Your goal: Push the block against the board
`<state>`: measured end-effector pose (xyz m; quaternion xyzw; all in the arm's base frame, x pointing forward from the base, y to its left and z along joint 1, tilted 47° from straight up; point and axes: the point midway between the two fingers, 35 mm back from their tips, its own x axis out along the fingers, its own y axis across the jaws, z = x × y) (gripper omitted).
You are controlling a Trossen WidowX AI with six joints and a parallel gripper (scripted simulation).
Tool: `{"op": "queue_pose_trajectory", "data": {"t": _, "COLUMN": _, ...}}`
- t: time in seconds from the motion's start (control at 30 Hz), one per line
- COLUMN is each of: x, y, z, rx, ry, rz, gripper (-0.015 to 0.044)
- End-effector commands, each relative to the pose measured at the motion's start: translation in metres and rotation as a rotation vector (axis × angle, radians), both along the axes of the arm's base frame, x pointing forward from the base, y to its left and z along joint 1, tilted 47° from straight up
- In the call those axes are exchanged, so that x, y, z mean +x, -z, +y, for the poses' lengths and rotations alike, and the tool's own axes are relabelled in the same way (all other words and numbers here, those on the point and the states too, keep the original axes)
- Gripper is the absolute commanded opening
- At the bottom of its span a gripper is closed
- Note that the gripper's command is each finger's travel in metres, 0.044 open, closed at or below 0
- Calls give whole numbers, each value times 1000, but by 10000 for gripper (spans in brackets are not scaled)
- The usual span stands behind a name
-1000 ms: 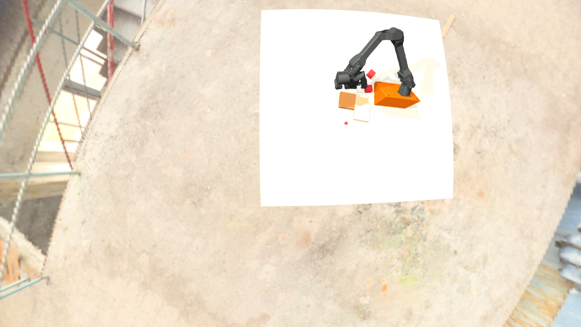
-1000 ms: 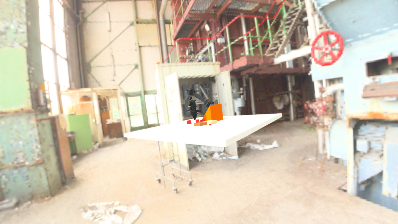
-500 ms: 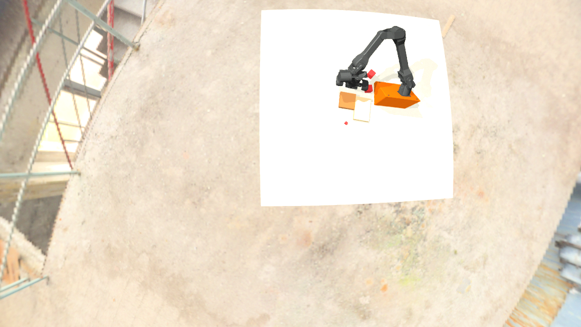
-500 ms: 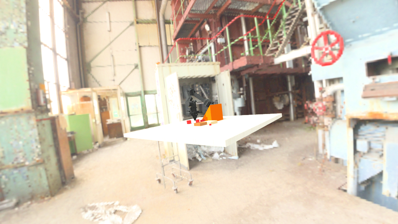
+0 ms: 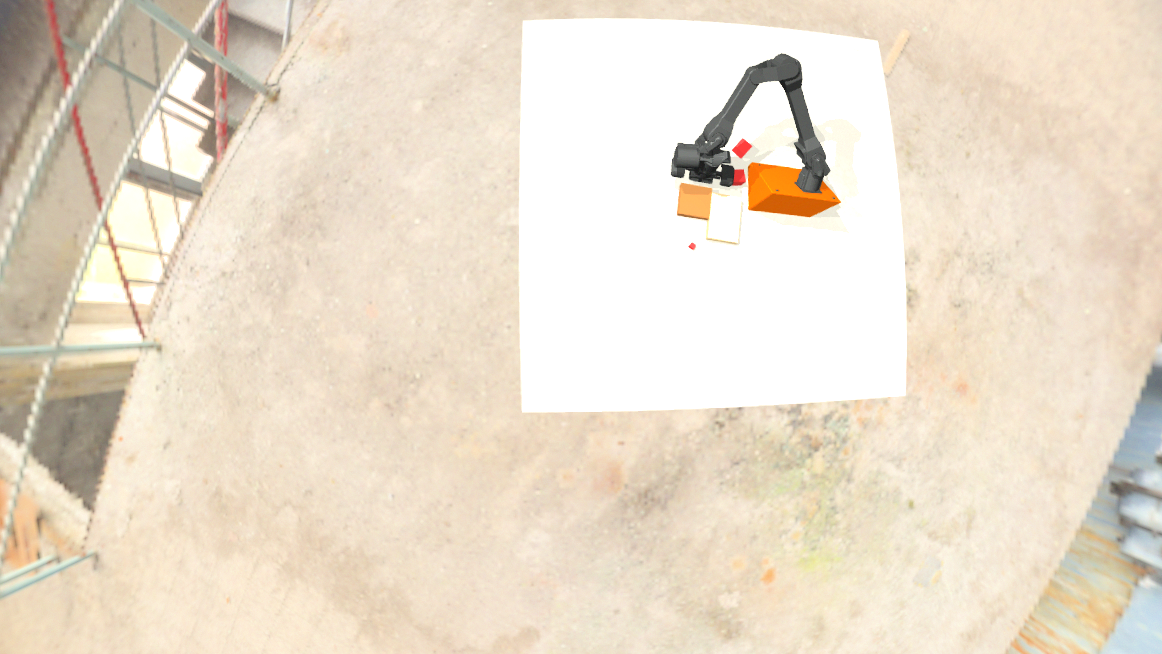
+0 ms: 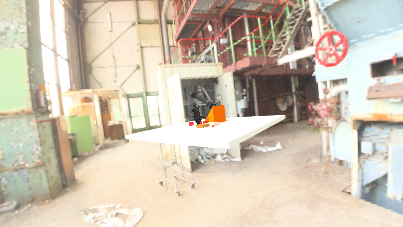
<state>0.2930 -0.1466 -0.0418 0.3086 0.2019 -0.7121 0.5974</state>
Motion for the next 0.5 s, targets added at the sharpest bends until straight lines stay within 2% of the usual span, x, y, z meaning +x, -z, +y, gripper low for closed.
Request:
{"op": "queue_pose_trajectory", "data": {"t": 0.0, "x": 1, "y": 4, "z": 3, "rx": -3, "ry": -3, "rz": 2, "gripper": 0}}
{"op": "queue_pose_trajectory", "data": {"t": 0.47, "x": 5, "y": 15, "z": 13, "rx": -2, "ry": -3, "rz": 2, "gripper": 0}}
